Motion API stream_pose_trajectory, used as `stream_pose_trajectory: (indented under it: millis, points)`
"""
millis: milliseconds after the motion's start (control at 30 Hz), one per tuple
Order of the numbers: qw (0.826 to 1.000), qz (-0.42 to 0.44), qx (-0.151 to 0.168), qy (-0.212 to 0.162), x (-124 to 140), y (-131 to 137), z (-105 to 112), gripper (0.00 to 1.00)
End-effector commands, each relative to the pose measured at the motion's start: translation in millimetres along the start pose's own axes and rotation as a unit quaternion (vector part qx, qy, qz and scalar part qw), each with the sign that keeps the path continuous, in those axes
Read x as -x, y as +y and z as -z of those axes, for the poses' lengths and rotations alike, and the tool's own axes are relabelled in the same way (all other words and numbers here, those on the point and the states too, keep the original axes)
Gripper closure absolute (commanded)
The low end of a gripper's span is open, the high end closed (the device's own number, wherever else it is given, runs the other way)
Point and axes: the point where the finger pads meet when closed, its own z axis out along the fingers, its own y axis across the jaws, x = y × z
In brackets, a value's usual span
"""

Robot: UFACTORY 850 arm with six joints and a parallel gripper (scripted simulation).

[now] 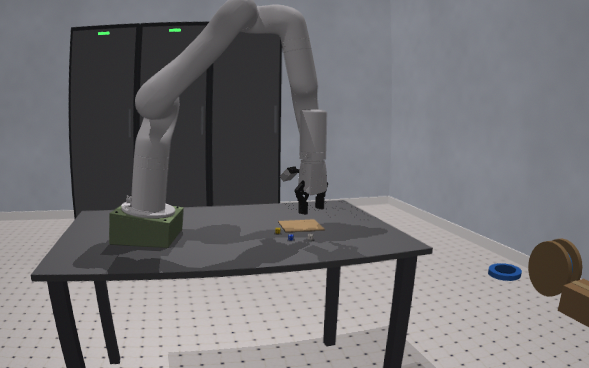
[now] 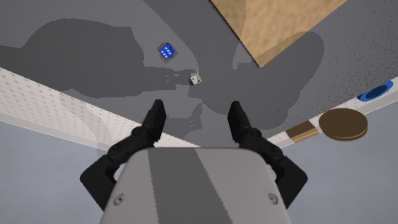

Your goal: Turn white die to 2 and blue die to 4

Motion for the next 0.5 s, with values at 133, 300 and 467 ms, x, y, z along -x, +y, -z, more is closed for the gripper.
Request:
stream_pose_trajectory:
  millis: [133, 300, 467]
  points:
    - [0.990, 0.141, -0.002, -0.003, -0.7, -0.5, -3.9, 0.00]
    - [0.979, 0.204, -0.003, -0.003, -1.3, -0.9, -6.0, 0.00]
    - [0.962, 0.271, -0.003, -0.003, -2.1, -1.5, -8.2, 0.00]
